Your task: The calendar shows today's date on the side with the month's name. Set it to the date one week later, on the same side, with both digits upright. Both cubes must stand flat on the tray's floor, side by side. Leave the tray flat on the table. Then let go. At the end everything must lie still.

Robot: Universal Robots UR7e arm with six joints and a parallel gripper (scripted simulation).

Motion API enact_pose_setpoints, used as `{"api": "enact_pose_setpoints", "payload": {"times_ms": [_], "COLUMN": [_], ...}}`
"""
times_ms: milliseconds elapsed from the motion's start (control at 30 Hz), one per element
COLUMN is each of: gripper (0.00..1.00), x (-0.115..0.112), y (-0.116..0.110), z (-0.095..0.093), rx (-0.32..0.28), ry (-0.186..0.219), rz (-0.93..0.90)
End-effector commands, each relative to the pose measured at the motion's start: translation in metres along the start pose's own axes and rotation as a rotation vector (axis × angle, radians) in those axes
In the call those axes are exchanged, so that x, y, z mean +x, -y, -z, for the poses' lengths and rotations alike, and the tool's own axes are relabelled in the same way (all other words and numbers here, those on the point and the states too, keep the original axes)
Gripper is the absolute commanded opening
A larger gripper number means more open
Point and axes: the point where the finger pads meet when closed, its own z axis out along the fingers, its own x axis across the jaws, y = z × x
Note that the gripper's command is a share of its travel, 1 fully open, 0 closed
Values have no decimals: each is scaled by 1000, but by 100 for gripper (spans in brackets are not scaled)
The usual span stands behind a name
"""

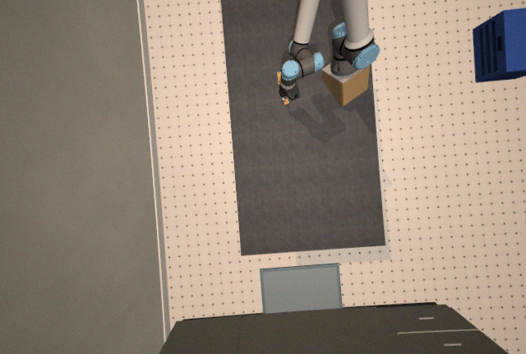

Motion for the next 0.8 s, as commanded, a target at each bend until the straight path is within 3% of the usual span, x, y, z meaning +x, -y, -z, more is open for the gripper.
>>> {"api": "enact_pose_setpoints", "payload": {"times_ms": [0, 767], "gripper": [100, 100], "x": [1, 2], "y": [0, 1], "z": [2, 3], "rx": [-54, -62], "ry": [-10, -11], "rz": [-2, -1]}}
